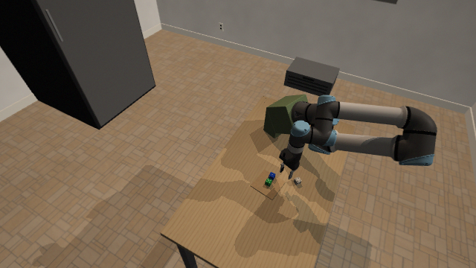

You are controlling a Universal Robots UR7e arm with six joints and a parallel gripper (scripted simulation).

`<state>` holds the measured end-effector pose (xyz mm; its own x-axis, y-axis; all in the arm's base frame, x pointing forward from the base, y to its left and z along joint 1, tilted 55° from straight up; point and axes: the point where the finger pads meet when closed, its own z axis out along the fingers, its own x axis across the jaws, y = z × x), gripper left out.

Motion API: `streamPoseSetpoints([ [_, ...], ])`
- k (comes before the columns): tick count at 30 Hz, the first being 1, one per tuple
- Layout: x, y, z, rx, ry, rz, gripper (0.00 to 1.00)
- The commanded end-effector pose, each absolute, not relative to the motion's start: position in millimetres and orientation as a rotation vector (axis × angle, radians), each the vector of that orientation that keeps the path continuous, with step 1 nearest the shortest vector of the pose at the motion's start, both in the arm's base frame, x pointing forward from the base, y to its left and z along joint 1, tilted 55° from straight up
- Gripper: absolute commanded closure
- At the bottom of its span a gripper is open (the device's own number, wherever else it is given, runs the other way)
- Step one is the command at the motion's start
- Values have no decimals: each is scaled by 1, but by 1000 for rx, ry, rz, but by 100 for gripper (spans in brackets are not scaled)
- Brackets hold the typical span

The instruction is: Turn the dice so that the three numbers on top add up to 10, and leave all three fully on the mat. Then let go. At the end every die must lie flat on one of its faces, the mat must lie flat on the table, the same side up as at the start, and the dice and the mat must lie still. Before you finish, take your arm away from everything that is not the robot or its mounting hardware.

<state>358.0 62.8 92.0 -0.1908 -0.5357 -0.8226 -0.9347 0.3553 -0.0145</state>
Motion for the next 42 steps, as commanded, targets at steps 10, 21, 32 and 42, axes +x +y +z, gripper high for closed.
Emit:
streamPoseSetpoints([
  [10,309,112,119,-1054,2042,782,0],
  [21,303,119,119,-1020,2066,800,0],
  [32,303,119,119,-1020,2066,800,13],
  [42,303,119,119,-1020,2066,800,13],
])
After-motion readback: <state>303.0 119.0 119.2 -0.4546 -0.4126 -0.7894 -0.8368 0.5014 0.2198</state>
